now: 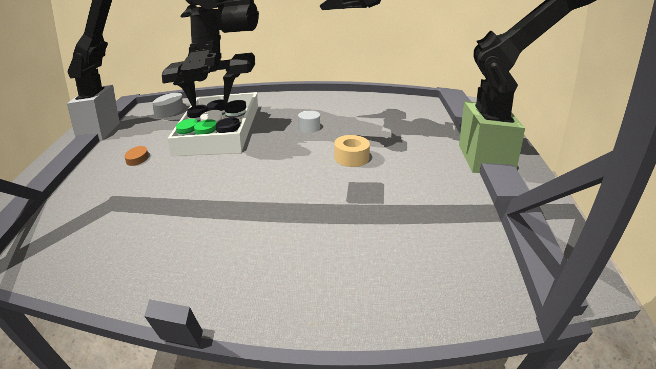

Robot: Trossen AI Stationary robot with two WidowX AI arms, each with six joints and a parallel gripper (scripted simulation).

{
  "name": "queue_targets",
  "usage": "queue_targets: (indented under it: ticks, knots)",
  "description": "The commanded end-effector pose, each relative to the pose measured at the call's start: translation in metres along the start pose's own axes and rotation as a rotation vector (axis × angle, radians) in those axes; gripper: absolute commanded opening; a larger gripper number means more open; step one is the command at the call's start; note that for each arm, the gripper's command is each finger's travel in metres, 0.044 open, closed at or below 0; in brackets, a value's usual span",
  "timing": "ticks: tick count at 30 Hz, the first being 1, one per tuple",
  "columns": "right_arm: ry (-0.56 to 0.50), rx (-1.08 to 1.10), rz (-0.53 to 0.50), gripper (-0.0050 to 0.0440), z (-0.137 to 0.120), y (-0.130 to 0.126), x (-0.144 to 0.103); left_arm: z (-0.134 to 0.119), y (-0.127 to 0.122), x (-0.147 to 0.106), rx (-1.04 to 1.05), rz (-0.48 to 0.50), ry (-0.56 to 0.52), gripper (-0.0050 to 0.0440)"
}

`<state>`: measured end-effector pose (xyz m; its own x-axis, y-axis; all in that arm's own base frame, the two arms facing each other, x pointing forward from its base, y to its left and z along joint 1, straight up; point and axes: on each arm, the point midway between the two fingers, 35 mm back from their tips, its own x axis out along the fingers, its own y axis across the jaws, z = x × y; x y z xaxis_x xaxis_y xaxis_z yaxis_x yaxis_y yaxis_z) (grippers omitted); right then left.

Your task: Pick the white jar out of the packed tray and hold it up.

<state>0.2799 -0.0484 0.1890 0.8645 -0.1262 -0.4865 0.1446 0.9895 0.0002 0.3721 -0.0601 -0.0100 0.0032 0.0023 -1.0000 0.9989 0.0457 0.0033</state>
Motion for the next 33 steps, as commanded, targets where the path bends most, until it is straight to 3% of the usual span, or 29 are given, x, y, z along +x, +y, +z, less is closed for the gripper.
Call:
queue_targets:
  ticks: [1, 6, 14, 21, 33]
  knots:
    - [-0.023, 0.000, -0.004, 0.0440, 0.007, -0.001, -0.003, -0.001, 0.001, 0.016, 0.006, 0.003, -0.006, 0.0315]
    - [-0.023, 0.000, -0.004, 0.0440, 0.007, -0.001, -0.003, -0.001, 0.001, 0.033, 0.003, 0.003, -0.005, 0.0290]
    - [-0.023, 0.000, -0.004, 0.0440, 0.007, -0.001, -0.003, 0.001, 0.013, 0.034, 0.003, 0.024, -0.009, 0.0258]
    - [-0.023, 0.000, -0.004, 0.0440, 0.007, -0.001, -0.003, 0.001, 0.011, 0.031, 0.003, 0.026, -0.008, 0.0279]
    - [-0.023, 0.000, -0.004, 0.0440, 0.007, -0.001, -0.003, 0.001, 0.011, 0.031, 0.003, 0.026, -0.008, 0.0202]
